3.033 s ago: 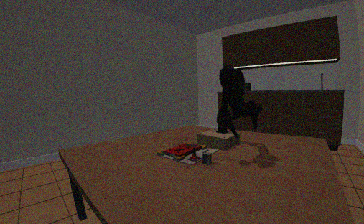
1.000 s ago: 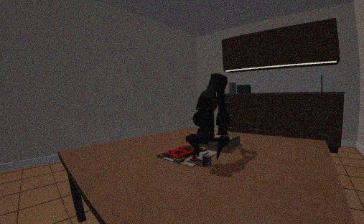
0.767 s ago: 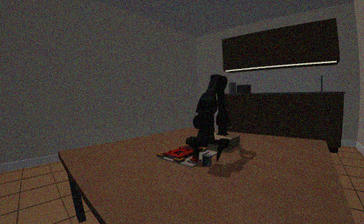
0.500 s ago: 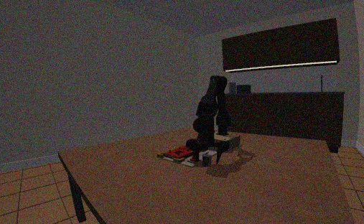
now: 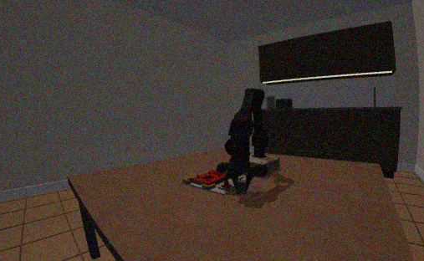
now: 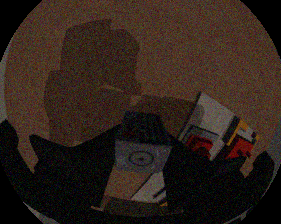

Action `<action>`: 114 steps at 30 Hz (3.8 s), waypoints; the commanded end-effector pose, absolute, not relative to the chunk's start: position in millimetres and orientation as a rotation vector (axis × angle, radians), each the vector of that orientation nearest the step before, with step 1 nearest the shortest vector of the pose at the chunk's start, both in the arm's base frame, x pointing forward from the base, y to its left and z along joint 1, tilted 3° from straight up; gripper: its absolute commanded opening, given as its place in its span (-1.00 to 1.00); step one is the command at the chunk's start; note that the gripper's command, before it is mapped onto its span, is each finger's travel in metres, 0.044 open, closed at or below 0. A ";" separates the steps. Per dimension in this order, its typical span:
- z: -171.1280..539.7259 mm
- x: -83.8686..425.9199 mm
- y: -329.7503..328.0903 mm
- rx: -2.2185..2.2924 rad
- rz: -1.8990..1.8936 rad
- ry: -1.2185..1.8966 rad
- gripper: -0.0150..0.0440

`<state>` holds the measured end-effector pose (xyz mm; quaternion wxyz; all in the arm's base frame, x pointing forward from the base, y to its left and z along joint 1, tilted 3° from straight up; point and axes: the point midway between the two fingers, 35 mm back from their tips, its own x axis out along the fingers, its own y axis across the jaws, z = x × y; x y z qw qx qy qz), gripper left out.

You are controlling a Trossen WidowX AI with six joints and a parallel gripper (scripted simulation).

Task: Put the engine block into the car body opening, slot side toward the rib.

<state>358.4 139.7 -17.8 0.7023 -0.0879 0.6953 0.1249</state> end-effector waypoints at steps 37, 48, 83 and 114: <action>80.0 371.0 133.4 -0.198 0.271 1.545 -0.49; 114.9 367.9 128.9 -0.198 0.270 1.545 -0.49; 84.6 353.2 137.8 -0.119 0.294 1.047 -0.49; 35.7 345.4 139.3 -0.081 0.300 0.829 -0.49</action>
